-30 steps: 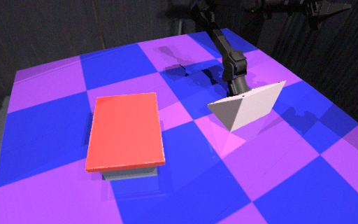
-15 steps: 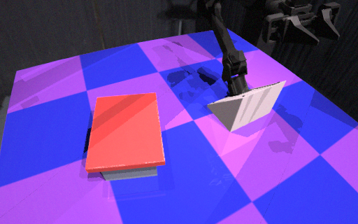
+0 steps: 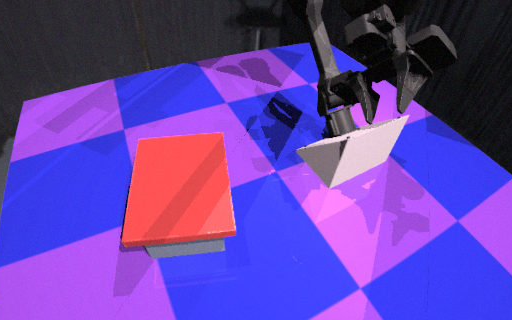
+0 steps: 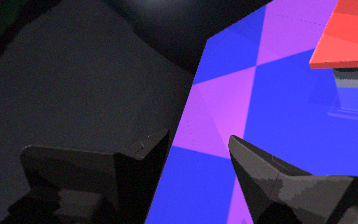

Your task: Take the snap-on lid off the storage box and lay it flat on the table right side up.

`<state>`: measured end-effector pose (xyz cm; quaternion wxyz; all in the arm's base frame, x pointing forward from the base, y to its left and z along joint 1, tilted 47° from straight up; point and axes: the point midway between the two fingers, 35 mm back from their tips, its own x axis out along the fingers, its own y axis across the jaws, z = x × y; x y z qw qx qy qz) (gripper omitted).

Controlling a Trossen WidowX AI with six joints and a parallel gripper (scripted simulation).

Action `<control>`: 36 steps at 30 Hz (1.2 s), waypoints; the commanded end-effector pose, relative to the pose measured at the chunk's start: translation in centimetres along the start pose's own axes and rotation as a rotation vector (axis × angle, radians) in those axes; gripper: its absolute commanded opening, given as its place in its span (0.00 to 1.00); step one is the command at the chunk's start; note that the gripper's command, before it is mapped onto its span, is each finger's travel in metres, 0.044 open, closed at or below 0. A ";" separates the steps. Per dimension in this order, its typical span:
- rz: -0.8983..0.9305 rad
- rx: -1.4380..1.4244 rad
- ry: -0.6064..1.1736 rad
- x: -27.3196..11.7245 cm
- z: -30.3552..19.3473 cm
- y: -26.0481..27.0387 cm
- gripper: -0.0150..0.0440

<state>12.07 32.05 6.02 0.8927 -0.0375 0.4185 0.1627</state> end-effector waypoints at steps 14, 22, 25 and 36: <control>-0.571 1.028 -0.699 4.4 7.5 -14.4 0.65; -0.556 1.170 -0.915 4.5 9.1 -16.7 0.65; -0.556 1.170 -0.915 4.5 9.1 -16.7 0.65; -0.564 1.159 -0.895 4.4 9.0 -16.6 0.65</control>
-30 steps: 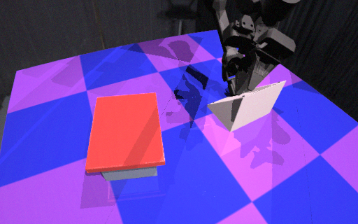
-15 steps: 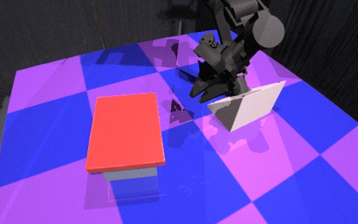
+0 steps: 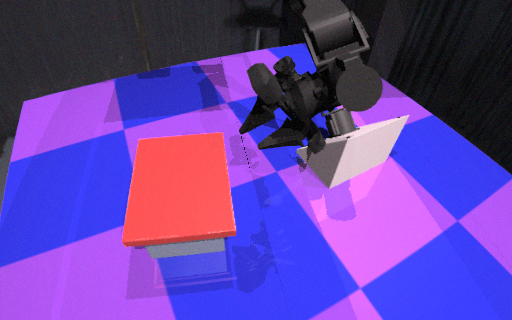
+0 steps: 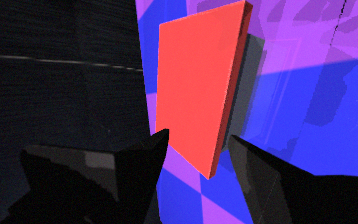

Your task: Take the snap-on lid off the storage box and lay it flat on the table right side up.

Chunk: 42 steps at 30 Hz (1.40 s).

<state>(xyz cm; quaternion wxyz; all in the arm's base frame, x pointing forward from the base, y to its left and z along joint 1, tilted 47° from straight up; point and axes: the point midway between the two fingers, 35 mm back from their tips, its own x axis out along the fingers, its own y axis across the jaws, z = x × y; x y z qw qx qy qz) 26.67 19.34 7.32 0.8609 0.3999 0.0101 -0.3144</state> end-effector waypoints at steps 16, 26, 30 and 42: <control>0.005 0.014 -0.008 3.5 0.0 -3.6 0.65; -0.008 0.015 -0.002 4.9 -0.5 -3.9 0.65; -0.012 0.015 0.000 5.5 -0.7 -4.0 0.65; -0.013 0.016 0.003 7.4 -0.8 -4.0 0.65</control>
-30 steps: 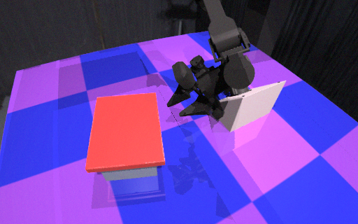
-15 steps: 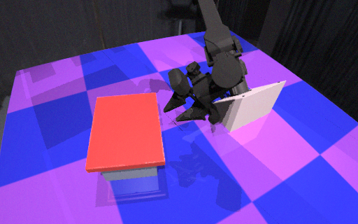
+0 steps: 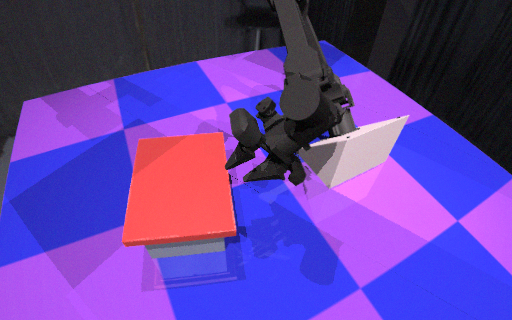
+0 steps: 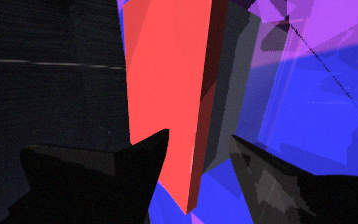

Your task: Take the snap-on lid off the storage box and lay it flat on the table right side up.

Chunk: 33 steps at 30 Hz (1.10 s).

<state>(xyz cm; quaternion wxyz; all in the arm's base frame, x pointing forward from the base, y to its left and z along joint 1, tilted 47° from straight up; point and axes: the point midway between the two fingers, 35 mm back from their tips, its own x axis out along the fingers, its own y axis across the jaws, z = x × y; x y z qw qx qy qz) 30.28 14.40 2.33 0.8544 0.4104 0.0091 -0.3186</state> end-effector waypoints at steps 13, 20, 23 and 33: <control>0.009 -0.008 -0.005 2.5 0.5 0.1 0.65; 0.020 -0.010 -0.013 3.4 0.9 0.3 0.65; 0.021 -0.010 -0.014 3.5 1.0 0.4 0.61; 0.021 -0.010 -0.014 3.5 1.0 0.4 0.46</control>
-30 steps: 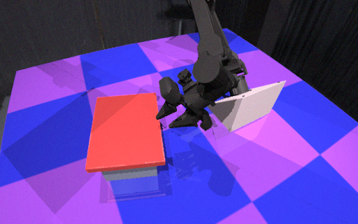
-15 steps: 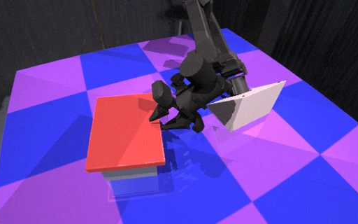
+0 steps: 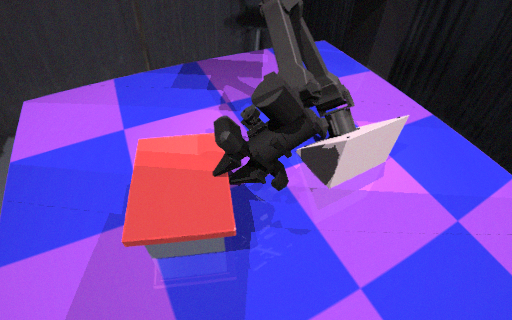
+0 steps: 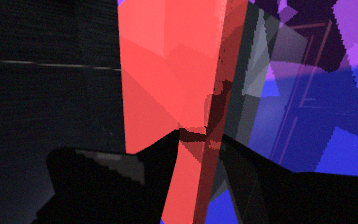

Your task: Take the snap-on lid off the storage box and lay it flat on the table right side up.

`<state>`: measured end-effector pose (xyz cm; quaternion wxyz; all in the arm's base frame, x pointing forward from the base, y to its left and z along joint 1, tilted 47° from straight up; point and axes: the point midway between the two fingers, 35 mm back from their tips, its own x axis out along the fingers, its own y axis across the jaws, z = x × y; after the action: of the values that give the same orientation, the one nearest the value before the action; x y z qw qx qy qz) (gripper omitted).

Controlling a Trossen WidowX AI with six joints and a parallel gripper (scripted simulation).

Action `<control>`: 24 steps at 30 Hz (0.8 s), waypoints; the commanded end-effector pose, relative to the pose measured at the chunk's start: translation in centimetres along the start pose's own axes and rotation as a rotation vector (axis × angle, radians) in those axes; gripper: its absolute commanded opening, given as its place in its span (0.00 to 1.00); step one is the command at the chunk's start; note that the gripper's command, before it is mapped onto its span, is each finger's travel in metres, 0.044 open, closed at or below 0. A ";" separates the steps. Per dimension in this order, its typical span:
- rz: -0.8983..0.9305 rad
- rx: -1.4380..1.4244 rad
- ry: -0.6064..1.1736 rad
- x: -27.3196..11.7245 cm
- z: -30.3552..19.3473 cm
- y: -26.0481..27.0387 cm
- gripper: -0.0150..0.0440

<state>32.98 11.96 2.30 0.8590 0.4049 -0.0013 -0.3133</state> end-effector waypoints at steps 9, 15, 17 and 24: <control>0.000 0.000 0.000 0.0 0.0 0.0 0.25; 0.000 0.000 0.000 -0.1 0.0 0.1 0.25; 0.000 0.000 0.000 -0.1 0.0 0.1 0.25; 0.000 0.000 0.000 -0.2 0.0 0.2 0.25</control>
<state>32.97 12.01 2.36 0.8589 0.4042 -0.0002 -0.3145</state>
